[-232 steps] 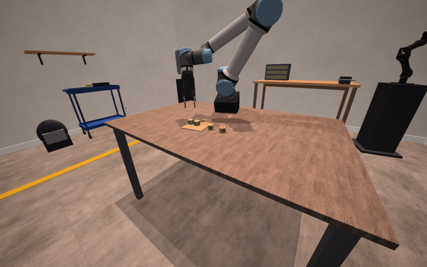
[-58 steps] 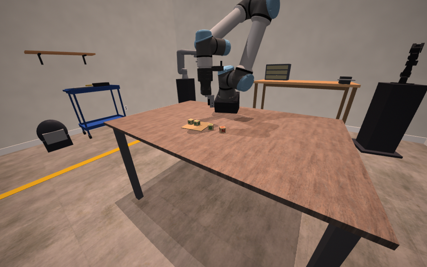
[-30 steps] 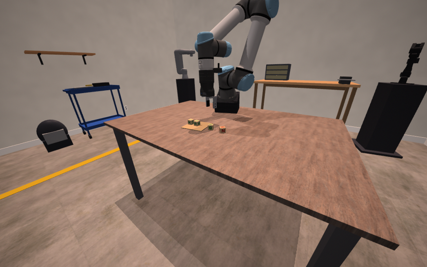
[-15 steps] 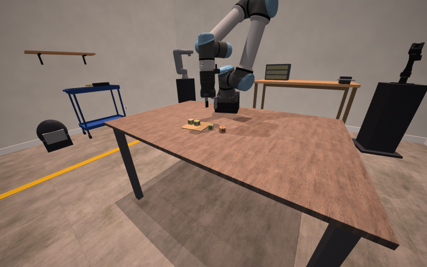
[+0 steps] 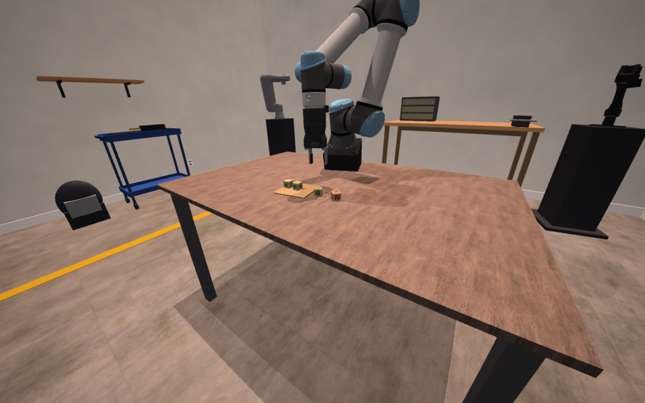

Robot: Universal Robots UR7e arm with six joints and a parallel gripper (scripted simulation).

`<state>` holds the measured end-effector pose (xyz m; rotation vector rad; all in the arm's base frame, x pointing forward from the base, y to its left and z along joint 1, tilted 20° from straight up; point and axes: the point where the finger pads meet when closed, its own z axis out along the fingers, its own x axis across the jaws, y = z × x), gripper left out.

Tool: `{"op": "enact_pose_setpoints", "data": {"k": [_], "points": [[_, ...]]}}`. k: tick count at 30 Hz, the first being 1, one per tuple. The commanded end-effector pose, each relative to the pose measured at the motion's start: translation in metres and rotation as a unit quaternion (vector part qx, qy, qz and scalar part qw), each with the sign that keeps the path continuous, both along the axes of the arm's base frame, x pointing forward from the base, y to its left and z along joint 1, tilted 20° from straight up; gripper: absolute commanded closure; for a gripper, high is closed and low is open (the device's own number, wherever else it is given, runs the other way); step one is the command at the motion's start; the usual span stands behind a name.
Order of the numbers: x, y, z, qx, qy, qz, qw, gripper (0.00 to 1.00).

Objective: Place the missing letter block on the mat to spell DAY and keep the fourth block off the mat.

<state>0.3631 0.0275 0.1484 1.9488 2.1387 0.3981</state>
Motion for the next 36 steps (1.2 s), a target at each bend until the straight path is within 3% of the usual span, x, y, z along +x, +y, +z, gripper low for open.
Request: {"op": "enact_pose_setpoints", "data": {"k": [1,23,36], "points": [[0.0002,-0.0009,-0.0031,-0.024,-0.003,0.065,0.998,0.0],[0.0037,-0.0034,-0.0078,-0.083,-0.011,0.229,0.97,0.0],[0.0077,-0.0041,-0.0106,-0.125,-0.018,0.346,0.93,0.0]]}}
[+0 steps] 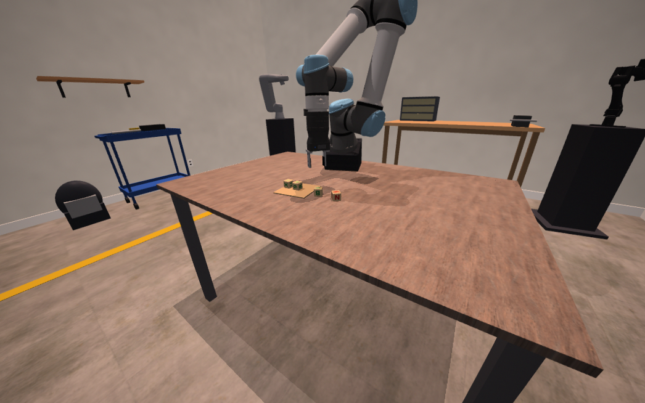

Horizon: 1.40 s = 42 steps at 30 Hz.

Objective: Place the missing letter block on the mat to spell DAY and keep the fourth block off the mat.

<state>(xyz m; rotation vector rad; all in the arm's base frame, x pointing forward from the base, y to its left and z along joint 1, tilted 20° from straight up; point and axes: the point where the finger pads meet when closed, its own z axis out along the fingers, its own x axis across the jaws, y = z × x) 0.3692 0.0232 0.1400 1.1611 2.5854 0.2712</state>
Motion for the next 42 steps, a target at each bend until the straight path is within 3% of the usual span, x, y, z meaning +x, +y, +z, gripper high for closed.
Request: {"op": "enact_pose_setpoints", "data": {"k": [1,21,36,38,42], "points": [[0.002,0.0,-0.002,-0.024,-0.003,0.066,0.998,0.0],[0.008,0.001,-0.005,-0.077,-0.011,0.212,0.974,0.0],[0.014,0.004,-0.007,-0.125,-0.018,0.346,0.93,0.0],[0.014,0.004,-0.007,-0.125,-0.018,0.346,0.93,0.0],[0.016,0.006,-0.008,-0.14,-0.02,0.388,0.911,0.0]]}}
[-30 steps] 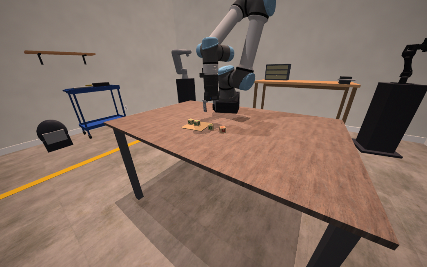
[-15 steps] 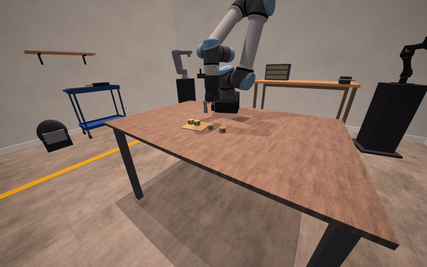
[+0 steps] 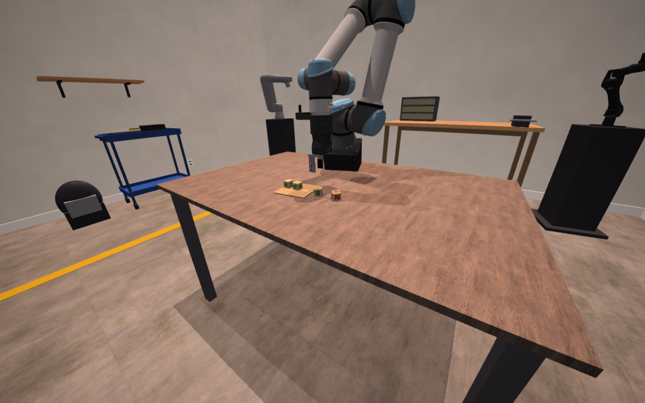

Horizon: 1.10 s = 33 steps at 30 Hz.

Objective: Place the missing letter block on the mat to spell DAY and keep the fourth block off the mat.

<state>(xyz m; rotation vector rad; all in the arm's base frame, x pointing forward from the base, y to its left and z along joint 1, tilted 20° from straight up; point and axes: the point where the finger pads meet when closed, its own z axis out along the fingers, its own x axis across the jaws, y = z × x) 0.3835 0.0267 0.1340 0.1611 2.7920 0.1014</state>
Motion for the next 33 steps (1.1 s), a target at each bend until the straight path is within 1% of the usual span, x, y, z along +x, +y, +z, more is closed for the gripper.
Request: {"op": "enact_pose_setpoints", "data": {"k": [1,11,23,33], "points": [[0.0025,0.0025,-0.0019,-0.024,-0.003,0.066,0.998,0.0],[0.0062,0.0058,-0.003,-0.053,-0.007,0.146,0.988,0.0],[0.0086,0.0077,-0.0027,-0.068,-0.01,0.188,0.98,0.0],[0.0093,0.0076,-0.0022,-0.072,-0.011,0.196,0.978,0.0]]}}
